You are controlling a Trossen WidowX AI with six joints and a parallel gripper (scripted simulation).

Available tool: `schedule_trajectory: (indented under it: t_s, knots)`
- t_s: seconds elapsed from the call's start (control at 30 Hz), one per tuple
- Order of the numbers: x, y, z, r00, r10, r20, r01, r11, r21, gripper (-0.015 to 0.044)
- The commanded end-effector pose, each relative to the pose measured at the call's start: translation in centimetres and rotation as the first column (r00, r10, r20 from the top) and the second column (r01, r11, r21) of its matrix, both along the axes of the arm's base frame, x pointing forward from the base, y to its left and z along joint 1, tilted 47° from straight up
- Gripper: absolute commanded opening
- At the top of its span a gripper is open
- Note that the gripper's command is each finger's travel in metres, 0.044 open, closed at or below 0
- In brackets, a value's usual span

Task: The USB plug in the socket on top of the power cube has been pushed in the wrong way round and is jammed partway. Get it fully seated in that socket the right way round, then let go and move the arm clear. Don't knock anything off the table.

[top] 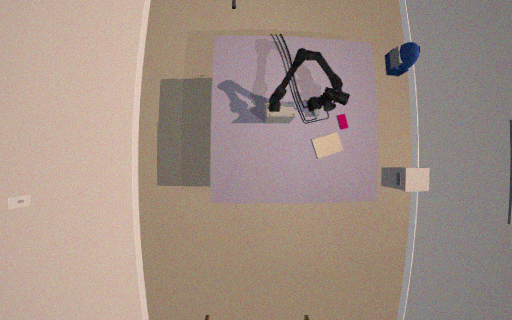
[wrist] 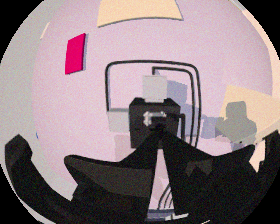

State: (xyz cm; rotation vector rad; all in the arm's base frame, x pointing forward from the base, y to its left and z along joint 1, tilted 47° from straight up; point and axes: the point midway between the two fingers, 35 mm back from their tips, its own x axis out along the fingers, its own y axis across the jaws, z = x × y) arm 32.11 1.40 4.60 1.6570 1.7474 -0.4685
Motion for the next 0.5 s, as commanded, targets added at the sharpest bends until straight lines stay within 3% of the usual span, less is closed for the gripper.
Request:
schedule_trajectory:
  t_s: [0.0, 0.47]
  knots:
    - [-0.03, 0.01, -0.02, 1.000, -0.005, -0.007, 0.005, 1.000, 0.000, 0.0000]
    - [0.00, 0.11, -0.02, 1.000, -0.003, -0.004, 0.003, 1.000, 0.005, 0.0000]
